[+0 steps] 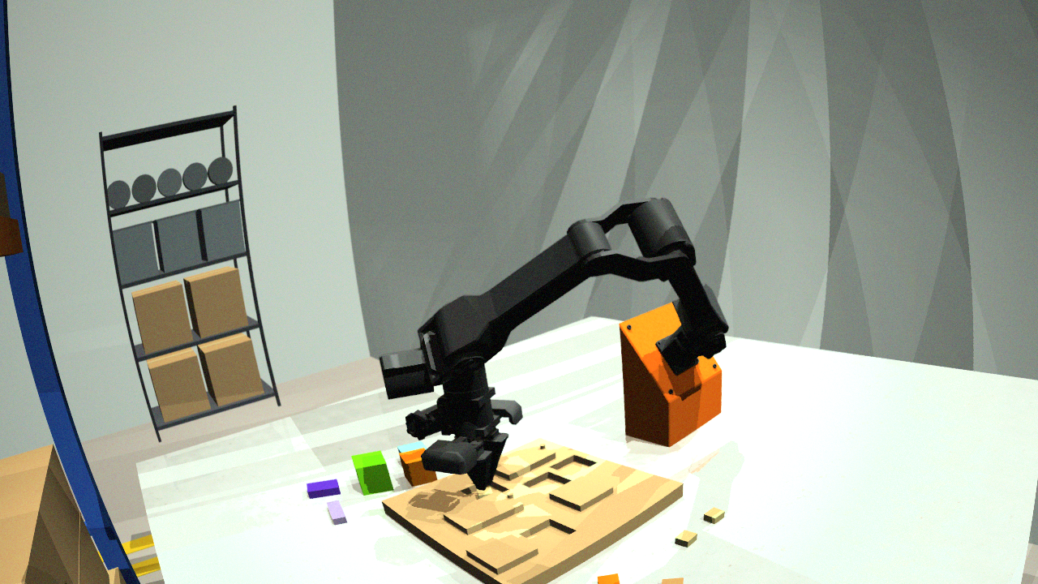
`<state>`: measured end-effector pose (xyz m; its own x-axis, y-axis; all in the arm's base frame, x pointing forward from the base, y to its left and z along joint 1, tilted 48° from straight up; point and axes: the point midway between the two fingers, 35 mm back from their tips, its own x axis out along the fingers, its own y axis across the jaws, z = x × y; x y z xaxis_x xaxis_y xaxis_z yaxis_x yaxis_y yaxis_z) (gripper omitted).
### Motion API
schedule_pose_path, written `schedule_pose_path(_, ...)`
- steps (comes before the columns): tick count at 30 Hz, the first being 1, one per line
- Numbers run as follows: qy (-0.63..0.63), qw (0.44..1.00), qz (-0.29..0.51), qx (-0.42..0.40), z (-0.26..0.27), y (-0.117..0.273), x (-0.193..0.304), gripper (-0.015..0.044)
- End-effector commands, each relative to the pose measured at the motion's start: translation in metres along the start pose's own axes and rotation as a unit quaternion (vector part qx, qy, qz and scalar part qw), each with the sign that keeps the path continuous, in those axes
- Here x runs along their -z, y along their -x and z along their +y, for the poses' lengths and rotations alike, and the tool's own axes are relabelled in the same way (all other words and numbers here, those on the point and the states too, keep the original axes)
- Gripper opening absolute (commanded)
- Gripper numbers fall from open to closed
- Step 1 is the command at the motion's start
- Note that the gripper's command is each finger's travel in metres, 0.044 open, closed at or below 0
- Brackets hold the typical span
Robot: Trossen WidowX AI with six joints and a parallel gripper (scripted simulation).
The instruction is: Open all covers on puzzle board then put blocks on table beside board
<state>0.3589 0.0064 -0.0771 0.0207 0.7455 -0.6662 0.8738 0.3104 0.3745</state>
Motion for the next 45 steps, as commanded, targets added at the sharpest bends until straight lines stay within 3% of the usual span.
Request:
schedule_pose_path(1,-0.053,0.999,-0.004,-0.001,0.001,0.011,-0.002,0.0144)
schedule_pose_path(15,-0.296,0.955,-0.004,-0.002,0.0,0.055,-0.001,0.0144)
schedule_pose_path(33,-0.299,0.954,-0.003,-0.003,0.0,0.02,-0.001,0.0144)
schedule_pose_path(45,-0.299,0.954,-0.003,-0.003,0.0,0.02,-0.001,0.0144)
